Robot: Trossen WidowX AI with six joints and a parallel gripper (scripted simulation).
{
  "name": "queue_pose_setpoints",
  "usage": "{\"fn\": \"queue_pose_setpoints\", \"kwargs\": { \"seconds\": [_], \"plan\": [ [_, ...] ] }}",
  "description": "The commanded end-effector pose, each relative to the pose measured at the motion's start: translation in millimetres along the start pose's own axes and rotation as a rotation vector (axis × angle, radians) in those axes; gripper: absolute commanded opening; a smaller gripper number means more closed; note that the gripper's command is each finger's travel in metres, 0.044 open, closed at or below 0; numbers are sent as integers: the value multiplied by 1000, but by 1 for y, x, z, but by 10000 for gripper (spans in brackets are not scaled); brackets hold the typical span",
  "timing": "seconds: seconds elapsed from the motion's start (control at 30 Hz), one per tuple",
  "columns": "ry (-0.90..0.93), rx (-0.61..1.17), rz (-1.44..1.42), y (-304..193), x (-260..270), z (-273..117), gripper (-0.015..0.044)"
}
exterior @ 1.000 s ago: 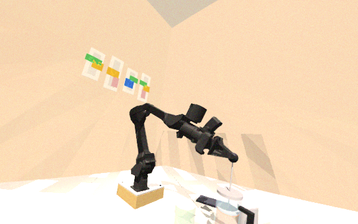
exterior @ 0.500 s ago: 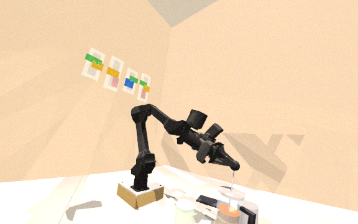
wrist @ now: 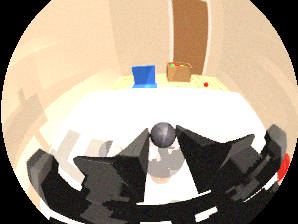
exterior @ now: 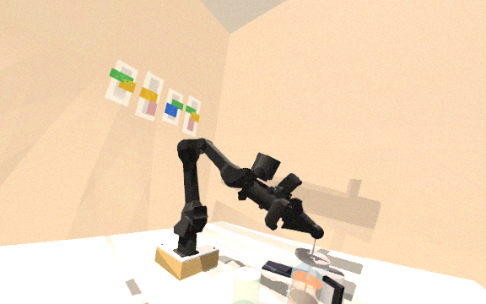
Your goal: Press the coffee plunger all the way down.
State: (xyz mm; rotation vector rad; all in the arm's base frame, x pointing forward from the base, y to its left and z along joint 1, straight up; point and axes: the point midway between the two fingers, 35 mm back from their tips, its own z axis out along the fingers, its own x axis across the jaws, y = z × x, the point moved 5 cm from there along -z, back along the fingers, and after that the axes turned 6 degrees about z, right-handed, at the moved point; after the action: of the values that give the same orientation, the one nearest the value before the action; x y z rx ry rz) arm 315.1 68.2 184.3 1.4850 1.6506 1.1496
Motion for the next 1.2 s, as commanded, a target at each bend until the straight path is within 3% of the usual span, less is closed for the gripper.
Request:
{"fn": "queue_pose_setpoints", "kwargs": {
  "seconds": [0.0, 1.17],
  "plan": [
    [-10, 70, -1, -19, -2, 8, 127],
    [-10, 69, -1, -13, -1, 14, 127]
  ]
}}
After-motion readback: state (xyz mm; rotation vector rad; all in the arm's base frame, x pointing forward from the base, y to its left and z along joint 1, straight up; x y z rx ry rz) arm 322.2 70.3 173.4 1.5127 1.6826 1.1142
